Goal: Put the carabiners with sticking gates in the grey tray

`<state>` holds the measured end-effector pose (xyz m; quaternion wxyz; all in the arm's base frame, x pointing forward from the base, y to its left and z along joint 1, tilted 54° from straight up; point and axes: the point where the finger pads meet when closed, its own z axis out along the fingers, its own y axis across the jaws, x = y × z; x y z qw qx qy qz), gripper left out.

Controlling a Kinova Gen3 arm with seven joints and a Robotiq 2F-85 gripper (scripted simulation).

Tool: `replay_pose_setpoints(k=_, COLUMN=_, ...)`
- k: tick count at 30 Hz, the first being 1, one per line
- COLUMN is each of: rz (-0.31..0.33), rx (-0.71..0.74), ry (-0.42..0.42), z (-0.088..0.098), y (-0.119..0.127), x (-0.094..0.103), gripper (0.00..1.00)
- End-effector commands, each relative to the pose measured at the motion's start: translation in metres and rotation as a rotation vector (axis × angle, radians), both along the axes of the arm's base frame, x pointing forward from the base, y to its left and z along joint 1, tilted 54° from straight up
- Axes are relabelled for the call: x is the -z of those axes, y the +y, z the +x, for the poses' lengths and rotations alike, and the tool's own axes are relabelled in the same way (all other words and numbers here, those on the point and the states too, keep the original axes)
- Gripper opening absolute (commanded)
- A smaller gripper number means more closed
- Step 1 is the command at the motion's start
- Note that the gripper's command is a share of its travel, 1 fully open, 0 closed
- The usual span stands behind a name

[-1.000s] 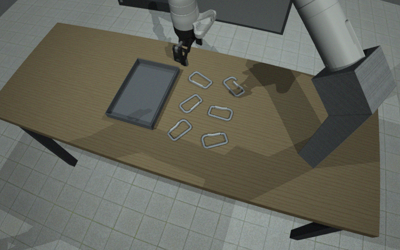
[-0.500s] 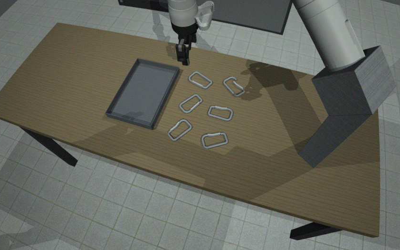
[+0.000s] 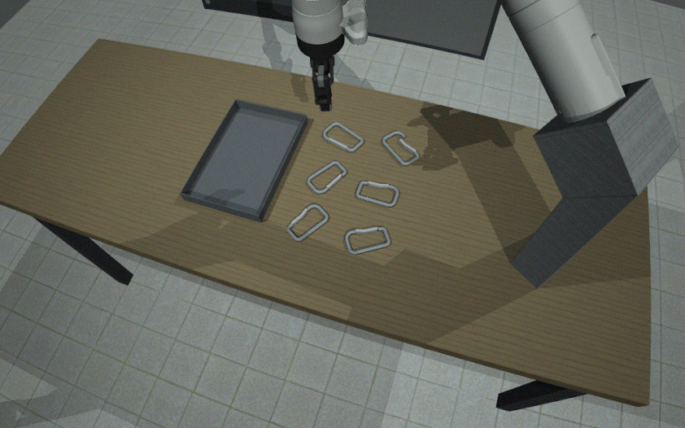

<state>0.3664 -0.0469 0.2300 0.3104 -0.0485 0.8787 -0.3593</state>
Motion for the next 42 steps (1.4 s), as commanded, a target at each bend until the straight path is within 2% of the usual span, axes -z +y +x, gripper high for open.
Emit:
replay_pose_setpoints(k=1, rz=-0.095, rx=-0.136, ry=0.119, z=-0.0012, y=-0.0003, x=0.0005, gripper=1.00)
replay_pose_setpoints(k=12, rz=-0.095, rx=-0.136, ry=0.119, z=-0.0012, y=-0.0003, x=0.0005, gripper=1.00)
replay_pose_setpoints(k=13, rz=-0.238, rx=-0.314, ry=0.280, z=-0.0011, y=-0.0006, x=0.0004, gripper=1.00)
replay_pose_setpoints(k=17, rz=-0.274, rx=-0.359, ry=0.320, z=-0.0011, y=-0.0006, x=0.0004, gripper=1.00)
replay_pose_setpoints(k=29, rz=-0.274, rx=-0.359, ry=0.320, z=-0.0011, y=-0.0006, x=0.0004, gripper=1.00)
replay_pose_setpoints(k=30, rz=-0.333, rx=-0.434, ry=0.386, z=-0.0012, y=-0.0012, x=0.0001, gripper=1.00)
replay_pose_setpoints(k=42, rz=-0.333, rx=-0.434, ry=0.386, z=-0.0012, y=-0.0012, x=0.0001, gripper=1.00)
